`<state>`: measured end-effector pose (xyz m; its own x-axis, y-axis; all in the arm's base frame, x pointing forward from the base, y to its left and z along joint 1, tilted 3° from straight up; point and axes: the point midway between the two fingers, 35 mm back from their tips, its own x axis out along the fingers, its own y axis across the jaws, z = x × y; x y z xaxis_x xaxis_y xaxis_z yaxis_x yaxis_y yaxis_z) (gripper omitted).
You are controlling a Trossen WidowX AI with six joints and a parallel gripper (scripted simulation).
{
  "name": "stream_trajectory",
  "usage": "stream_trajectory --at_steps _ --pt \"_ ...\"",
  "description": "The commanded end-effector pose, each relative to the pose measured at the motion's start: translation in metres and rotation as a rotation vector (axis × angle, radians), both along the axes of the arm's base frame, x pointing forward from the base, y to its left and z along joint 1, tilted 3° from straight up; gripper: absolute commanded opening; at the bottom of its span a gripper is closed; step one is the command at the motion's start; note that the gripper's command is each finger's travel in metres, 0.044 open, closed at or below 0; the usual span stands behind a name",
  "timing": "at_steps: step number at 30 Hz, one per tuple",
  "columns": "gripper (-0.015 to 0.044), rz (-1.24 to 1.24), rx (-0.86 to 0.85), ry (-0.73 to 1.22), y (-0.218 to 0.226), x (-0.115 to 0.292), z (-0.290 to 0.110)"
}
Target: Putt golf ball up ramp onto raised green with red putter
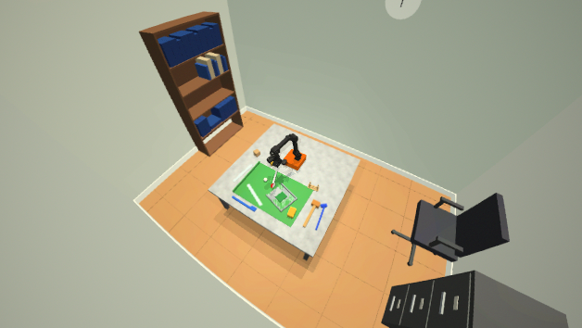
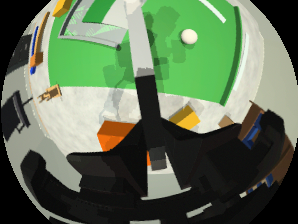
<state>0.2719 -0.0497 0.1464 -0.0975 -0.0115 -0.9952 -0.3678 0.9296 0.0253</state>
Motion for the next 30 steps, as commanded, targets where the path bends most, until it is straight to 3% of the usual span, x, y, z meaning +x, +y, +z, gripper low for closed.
stream_trajectory --at_steps 1,17,30 --pt "0.0000 -0.110 -0.020 0.008 -0.019 -0.005 0.008" --pt "0.0000 -0.467 -0.076 0.073 -0.077 -0.039 0.027" --pt "0.0000 -0.568 -0.090 0.107 -0.080 -0.036 -0.013"
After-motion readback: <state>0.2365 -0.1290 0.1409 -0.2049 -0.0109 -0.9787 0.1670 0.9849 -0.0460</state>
